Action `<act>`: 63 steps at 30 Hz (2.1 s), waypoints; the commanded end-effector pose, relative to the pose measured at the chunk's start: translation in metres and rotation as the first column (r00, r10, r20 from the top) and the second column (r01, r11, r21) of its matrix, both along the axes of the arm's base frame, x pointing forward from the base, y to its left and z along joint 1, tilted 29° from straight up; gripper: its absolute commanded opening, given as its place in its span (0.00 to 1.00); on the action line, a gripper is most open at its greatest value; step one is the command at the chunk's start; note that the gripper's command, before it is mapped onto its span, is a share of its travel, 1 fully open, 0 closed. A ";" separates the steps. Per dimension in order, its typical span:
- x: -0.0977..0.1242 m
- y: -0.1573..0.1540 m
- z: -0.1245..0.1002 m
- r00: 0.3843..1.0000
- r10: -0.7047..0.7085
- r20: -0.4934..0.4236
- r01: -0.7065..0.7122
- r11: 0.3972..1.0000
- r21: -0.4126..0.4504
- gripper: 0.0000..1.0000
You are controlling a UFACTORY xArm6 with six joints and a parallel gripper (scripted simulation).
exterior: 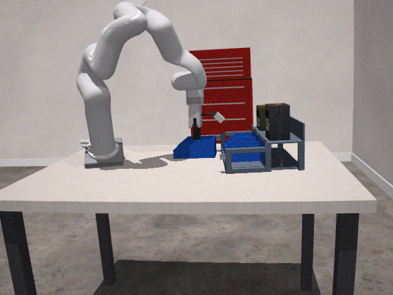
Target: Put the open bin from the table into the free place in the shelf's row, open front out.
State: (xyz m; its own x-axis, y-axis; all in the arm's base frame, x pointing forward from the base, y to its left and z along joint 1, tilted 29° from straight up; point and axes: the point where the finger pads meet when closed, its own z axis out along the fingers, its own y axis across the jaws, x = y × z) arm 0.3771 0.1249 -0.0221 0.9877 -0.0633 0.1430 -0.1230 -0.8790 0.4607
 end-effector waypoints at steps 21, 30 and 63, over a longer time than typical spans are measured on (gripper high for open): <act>0.000 0.006 0.010 1.000 0.001 0.003 -0.001 1.000 0.002 0.00; -0.001 0.010 0.018 1.000 0.001 0.003 -0.001 1.000 0.002 0.00; -0.003 0.023 0.041 1.000 0.001 0.003 -0.001 1.000 0.002 0.00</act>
State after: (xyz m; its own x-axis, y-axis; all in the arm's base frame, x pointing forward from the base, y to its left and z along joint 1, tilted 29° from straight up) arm 0.3730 0.1435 0.0125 0.9878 -0.0633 0.1423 -0.1228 -0.8787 0.4613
